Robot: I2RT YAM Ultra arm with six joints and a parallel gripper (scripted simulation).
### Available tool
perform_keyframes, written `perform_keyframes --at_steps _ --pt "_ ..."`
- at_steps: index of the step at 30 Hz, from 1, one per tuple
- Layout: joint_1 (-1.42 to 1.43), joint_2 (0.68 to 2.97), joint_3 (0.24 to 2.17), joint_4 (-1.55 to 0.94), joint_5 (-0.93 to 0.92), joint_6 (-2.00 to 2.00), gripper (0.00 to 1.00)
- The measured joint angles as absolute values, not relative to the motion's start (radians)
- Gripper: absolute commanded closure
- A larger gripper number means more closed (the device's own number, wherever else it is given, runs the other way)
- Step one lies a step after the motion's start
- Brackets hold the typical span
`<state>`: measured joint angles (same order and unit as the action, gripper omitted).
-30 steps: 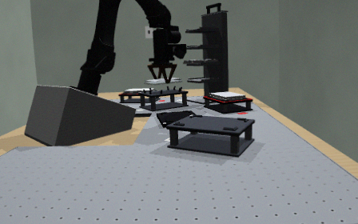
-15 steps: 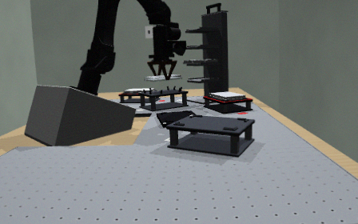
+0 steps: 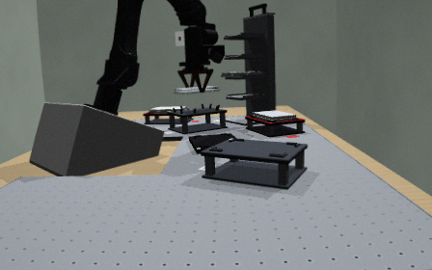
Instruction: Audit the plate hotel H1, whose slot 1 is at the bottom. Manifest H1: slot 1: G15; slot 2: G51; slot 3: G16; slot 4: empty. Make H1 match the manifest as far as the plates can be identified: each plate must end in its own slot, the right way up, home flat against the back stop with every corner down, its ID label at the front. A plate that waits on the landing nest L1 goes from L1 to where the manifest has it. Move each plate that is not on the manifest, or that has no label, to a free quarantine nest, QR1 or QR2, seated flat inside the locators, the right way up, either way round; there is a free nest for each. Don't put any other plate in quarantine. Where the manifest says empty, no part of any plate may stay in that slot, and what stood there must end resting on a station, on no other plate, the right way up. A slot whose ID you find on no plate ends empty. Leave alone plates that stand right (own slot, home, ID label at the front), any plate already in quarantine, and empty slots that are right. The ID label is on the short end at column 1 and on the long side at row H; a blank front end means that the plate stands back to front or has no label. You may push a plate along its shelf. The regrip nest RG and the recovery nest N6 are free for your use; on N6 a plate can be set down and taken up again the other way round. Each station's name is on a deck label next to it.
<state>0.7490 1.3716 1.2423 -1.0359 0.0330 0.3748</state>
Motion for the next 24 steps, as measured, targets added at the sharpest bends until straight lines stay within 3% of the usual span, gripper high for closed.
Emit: perform_keyframes --at_steps 24 --pt "0.757 1.338 1.407 -1.217 0.036 0.382 0.14"
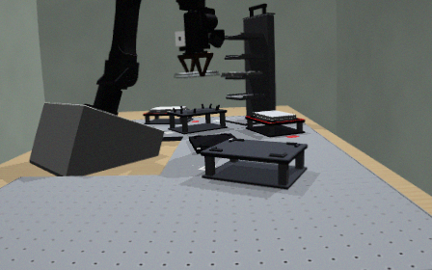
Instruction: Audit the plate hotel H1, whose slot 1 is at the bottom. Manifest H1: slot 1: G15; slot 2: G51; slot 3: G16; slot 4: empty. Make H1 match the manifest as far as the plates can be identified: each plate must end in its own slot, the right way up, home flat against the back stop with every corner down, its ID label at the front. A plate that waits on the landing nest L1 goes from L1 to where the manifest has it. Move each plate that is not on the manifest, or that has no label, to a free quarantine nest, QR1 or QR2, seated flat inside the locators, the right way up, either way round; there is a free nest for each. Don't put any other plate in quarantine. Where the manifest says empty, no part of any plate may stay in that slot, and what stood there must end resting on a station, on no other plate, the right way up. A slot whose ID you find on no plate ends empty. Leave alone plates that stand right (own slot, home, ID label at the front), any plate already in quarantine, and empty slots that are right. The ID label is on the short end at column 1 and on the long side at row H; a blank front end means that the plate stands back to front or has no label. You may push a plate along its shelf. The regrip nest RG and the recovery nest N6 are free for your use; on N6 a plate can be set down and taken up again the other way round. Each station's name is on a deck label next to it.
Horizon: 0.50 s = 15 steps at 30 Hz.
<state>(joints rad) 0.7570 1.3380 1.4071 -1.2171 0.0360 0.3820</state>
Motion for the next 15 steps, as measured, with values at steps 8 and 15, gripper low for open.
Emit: perform_keyframes --at_steps 8,15 --pt "0.76 1.335 1.464 -1.286 0.037 0.384 0.14" --pt "0.763 1.335 1.543 -1.355 0.038 0.387 0.14"
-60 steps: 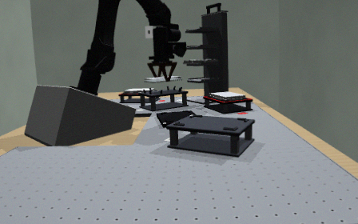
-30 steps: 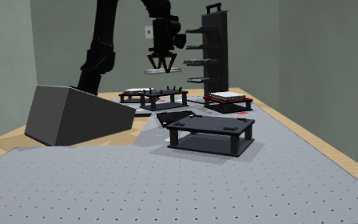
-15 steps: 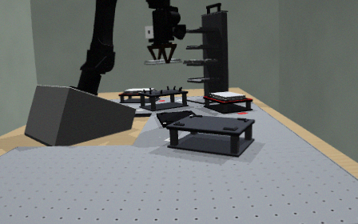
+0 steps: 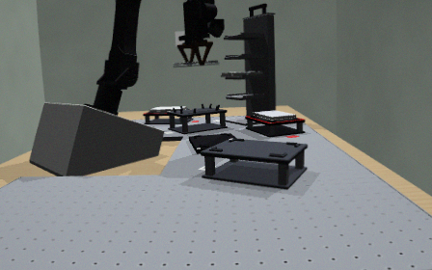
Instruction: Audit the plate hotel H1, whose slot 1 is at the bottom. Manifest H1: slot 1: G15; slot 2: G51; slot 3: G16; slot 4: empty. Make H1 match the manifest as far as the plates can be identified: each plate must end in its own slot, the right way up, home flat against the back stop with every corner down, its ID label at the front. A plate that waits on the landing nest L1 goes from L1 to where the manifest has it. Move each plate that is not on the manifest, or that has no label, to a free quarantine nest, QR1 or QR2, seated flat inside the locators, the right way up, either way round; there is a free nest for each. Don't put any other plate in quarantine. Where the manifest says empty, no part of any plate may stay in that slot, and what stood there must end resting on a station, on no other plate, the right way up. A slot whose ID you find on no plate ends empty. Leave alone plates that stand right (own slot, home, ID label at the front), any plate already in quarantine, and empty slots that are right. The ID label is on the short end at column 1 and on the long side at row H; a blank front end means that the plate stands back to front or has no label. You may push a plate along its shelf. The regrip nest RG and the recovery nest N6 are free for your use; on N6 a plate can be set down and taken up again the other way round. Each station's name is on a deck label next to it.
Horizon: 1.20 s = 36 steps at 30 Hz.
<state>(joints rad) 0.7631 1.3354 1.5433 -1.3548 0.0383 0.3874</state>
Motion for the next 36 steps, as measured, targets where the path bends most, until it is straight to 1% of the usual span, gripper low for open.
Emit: perform_keyframes --at_steps 14,25,36 --pt "0.768 1.347 1.673 -1.474 0.041 0.392 0.14" --pt "0.649 1.317 1.639 -1.493 0.0 0.406 0.14" --pt "0.46 1.29 1.602 -1.494 -0.066 0.416 0.14"
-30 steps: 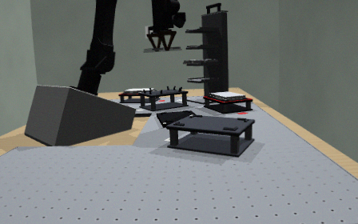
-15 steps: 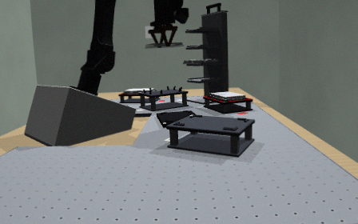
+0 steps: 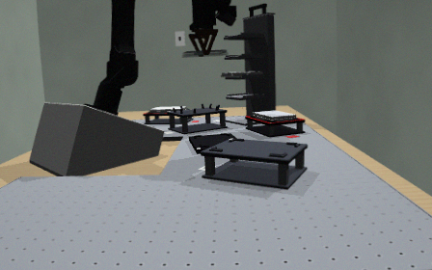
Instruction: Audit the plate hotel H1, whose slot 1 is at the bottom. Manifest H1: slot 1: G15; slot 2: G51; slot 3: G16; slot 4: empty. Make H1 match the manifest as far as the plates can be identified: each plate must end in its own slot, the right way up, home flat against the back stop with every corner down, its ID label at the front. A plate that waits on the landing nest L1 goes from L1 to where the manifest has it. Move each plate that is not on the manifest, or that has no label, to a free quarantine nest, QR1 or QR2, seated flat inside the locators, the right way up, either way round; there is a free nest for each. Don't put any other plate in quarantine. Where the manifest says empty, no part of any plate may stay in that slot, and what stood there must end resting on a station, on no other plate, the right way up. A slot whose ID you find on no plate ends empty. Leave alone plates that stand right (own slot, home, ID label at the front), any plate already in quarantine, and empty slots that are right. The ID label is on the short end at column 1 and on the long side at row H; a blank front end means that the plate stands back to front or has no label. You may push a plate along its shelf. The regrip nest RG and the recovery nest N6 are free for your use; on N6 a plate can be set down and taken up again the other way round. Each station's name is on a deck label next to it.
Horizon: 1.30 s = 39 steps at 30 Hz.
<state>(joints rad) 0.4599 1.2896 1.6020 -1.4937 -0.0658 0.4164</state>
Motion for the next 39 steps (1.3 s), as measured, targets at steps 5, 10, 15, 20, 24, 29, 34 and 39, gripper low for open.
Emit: perform_keyframes --at_steps 5,10,15,20,24,29,34,39 --pt "0.406 1.284 1.597 -1.496 -0.089 0.419 0.14" --pt "0.393 1.283 1.595 -1.494 -0.103 0.463 0.14" --pt "0.319 1.275 1.573 -1.495 -0.126 0.489 0.14" --pt "0.242 1.267 1.559 -1.497 -0.147 0.499 0.14" --pt "0.195 1.261 1.549 -1.497 -0.171 0.499 0.14" --pt "0.104 1.261 1.536 -1.498 -0.198 0.497 0.14" --pt "0.028 1.267 1.53 -1.5 -0.221 0.505 0.14" --pt "0.023 1.266 1.53 -1.501 -0.233 0.541 0.14"
